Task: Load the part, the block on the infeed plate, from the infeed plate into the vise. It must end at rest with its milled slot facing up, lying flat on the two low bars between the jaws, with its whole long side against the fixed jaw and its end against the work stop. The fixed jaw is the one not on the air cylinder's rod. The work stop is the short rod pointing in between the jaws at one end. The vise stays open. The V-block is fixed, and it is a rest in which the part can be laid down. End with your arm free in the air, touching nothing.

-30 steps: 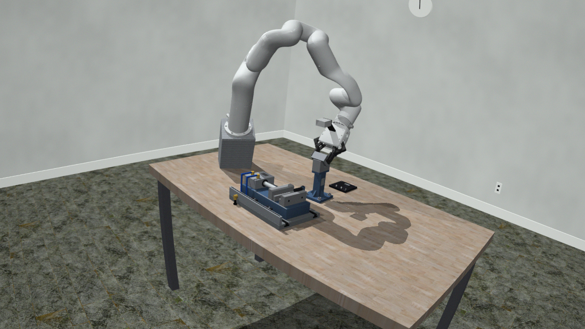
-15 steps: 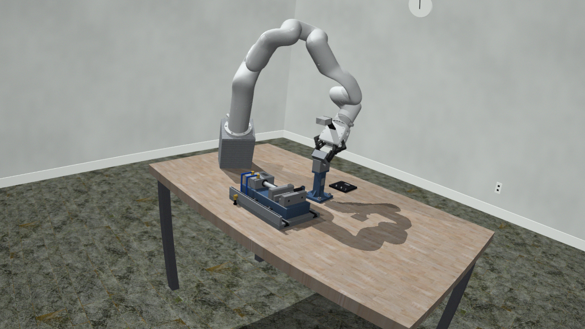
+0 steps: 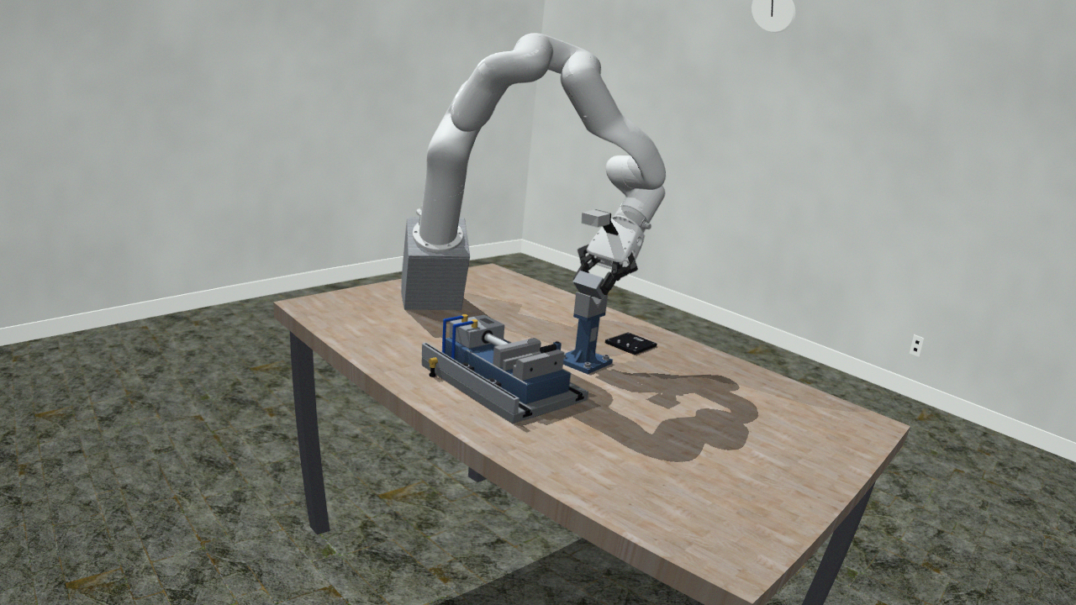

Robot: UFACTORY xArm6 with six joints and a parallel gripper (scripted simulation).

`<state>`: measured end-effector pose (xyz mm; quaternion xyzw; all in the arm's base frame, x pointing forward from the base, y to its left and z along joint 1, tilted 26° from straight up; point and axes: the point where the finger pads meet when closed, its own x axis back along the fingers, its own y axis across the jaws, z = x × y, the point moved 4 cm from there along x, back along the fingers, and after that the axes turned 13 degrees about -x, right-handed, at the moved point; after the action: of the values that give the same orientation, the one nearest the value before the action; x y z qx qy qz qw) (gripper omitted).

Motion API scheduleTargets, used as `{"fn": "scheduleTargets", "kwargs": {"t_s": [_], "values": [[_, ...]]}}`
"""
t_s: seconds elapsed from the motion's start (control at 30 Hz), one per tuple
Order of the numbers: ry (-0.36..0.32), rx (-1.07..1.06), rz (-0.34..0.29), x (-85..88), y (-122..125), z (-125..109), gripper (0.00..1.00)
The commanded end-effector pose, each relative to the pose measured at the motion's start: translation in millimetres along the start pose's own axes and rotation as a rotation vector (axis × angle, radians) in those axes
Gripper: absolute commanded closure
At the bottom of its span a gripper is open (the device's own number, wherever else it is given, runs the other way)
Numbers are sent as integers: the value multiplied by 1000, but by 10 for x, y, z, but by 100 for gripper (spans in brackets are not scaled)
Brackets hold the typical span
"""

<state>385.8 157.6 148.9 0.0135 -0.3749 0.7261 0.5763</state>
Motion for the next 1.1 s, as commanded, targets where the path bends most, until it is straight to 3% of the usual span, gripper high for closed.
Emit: {"fn": "scheduleTargets", "kwargs": {"t_s": [0.0,1.07], "values": [[-2,-2,1,19,-12,9,100],[-2,-2,1,84,-26,73,100]]}}
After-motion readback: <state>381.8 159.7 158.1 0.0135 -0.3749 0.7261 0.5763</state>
